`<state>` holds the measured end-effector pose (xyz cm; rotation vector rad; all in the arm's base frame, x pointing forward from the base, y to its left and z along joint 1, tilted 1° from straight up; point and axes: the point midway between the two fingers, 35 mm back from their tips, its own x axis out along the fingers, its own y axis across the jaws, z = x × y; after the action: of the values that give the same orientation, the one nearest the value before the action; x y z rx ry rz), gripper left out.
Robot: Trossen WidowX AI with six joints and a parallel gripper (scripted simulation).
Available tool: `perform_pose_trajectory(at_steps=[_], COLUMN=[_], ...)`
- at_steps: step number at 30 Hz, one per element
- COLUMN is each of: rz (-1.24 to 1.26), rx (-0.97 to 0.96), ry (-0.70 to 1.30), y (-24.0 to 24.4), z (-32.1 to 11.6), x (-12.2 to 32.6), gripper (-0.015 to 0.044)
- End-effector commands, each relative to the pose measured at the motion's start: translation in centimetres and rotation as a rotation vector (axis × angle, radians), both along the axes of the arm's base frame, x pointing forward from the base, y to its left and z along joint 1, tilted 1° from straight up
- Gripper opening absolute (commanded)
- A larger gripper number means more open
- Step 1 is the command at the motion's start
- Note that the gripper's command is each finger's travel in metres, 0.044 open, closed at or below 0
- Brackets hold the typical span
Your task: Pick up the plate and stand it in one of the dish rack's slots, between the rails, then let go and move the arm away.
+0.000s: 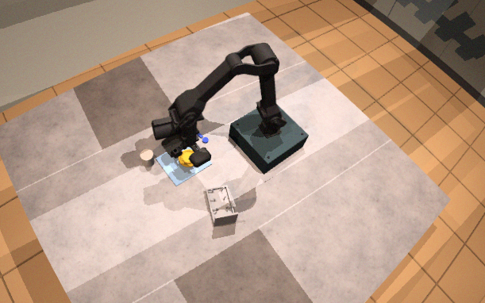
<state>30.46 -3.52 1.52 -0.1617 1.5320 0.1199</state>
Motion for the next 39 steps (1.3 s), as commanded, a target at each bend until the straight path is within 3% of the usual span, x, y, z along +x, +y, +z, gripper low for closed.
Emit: perform_pose_trajectory(at_steps=[1,30,39], rz=[0.005,0.003,0.003], rx=[0.007,0.005,0.005], ry=[0.002,0.001,0.001], y=[0.1,-0.1,-0.1], z=[-0.7,-3.9,-3.9], x=[0.0,-0.2,-0.2], gripper=[0.0400,0.0384,0.0324])
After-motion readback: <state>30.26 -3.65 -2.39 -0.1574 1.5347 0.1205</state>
